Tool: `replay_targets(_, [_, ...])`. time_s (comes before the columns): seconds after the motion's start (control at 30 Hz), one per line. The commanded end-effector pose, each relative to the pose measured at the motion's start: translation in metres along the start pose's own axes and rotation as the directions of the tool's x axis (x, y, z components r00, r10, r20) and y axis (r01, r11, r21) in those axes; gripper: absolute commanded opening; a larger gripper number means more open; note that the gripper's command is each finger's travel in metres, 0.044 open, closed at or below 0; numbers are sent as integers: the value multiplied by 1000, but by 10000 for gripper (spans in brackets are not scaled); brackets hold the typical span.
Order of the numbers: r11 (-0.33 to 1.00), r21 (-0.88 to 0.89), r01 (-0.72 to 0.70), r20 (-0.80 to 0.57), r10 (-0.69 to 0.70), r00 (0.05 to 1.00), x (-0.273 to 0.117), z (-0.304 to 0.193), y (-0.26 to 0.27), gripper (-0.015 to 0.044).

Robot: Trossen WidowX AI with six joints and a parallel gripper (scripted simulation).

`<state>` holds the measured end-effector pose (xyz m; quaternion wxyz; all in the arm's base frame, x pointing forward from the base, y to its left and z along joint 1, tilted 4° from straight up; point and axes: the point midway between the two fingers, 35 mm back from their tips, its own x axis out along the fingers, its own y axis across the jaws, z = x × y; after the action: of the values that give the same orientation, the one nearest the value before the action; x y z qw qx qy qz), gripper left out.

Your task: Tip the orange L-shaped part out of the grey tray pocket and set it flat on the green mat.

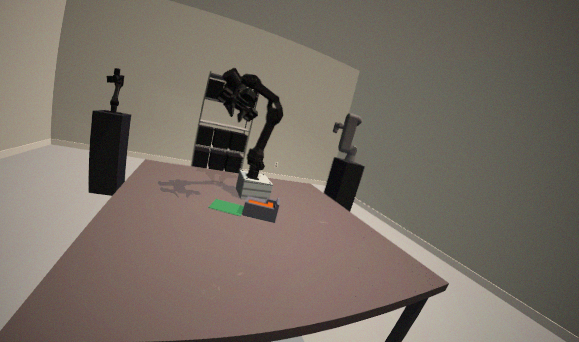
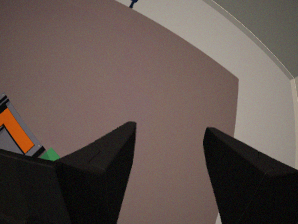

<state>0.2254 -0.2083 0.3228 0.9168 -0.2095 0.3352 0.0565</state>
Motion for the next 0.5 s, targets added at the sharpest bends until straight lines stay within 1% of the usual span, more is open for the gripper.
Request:
replay_targets(0.0, [960, 233, -156, -77, 178, 981, 59, 5, 43, 180])
replay_targets(0.23, [876, 429, -220, -177, 320, 931, 106, 10, 96, 180])
replay_targets(0.47, [796, 577, -181, -302, 415, 858, 141, 10, 158, 180])
